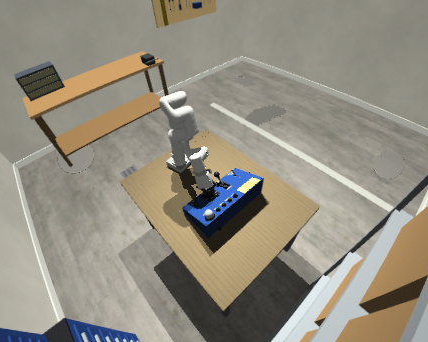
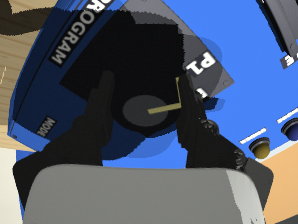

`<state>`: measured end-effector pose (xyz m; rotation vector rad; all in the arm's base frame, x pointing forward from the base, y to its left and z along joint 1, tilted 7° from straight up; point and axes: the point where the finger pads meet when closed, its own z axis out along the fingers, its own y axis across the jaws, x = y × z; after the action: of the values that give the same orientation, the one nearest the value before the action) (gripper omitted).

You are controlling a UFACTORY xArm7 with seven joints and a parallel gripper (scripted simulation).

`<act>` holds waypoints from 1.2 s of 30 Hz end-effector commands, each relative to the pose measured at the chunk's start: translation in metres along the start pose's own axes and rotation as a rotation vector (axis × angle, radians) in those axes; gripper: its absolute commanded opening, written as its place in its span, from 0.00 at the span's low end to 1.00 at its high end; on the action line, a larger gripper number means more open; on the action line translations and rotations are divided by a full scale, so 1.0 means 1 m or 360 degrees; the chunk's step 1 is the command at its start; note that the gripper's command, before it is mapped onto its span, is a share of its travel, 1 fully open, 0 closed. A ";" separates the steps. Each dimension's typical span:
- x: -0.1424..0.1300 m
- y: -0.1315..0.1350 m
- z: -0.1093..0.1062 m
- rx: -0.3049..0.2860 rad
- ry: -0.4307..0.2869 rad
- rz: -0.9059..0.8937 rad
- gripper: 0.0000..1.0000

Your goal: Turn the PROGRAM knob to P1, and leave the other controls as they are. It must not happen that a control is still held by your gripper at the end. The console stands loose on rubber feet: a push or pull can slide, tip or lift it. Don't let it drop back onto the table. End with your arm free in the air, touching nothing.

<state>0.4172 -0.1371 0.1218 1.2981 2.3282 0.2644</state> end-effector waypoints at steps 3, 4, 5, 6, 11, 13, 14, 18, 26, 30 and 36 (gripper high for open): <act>0.000 0.001 0.000 -0.0013 -0.0002 -0.0066 0.00; 0.000 0.001 0.000 -0.0013 -0.0002 -0.0078 0.00; 0.000 0.001 0.000 -0.0013 -0.0002 -0.0089 0.00; 0.000 0.001 0.000 -0.0013 -0.0002 -0.0099 0.00; 0.000 0.001 0.000 -0.0013 -0.0003 -0.0141 0.00; 0.000 0.001 0.000 -0.0013 -0.0003 -0.0153 0.00; 0.000 0.001 0.000 -0.0013 -0.0003 -0.0158 0.00; 0.000 0.001 0.000 -0.0013 -0.0003 -0.0167 0.00; 0.000 0.001 0.000 -0.0013 -0.0003 -0.0184 0.00; 0.000 0.001 0.000 -0.0013 -0.0003 -0.0186 0.00; 0.000 0.001 0.000 -0.0013 -0.0003 -0.0186 0.00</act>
<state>0.4172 -0.1370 0.1217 1.1546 2.3893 0.2337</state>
